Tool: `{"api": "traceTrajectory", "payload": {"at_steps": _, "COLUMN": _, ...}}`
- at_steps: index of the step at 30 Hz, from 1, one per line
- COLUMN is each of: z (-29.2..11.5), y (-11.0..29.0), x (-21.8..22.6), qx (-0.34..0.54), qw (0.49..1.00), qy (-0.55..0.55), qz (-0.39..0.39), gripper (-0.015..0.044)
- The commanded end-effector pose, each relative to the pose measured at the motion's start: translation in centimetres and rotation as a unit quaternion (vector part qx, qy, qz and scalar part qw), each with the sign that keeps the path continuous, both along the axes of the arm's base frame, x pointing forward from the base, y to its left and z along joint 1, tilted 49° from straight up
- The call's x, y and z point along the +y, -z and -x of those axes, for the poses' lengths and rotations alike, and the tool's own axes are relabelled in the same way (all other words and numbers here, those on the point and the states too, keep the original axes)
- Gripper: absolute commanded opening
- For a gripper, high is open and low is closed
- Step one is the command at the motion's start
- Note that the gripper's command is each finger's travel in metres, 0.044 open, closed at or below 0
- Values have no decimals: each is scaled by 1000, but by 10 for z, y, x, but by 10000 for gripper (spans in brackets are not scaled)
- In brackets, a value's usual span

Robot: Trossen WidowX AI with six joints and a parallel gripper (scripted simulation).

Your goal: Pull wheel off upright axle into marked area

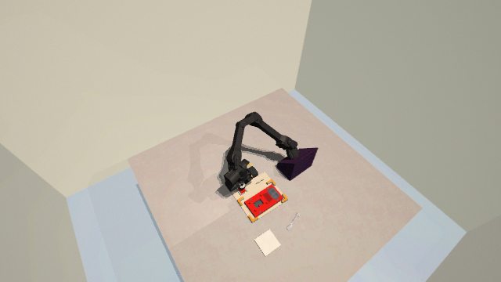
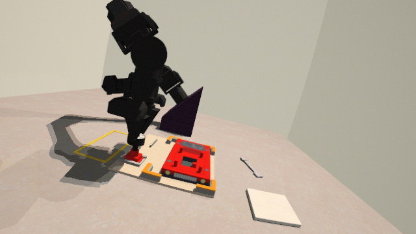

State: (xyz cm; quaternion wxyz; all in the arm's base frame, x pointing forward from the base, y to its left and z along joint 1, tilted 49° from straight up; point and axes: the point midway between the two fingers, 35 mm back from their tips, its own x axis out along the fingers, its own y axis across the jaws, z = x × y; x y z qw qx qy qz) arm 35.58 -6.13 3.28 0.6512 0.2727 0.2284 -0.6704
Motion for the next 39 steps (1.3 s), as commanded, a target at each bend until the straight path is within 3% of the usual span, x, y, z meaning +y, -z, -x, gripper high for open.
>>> {"api": "traceTrajectory", "payload": {"at_steps": 1, "z": -1, "y": -2, "x": 4, "qx": -4, "qw": 1000, "qy": -1, "qz": -2, "gripper": 0}}
{"api": "traceTrajectory", "payload": {"at_steps": 39, "z": -1, "y": -11, "x": 14, "qx": -2, "qw": 1000, "qy": -1, "qz": -1, "gripper": 0}}
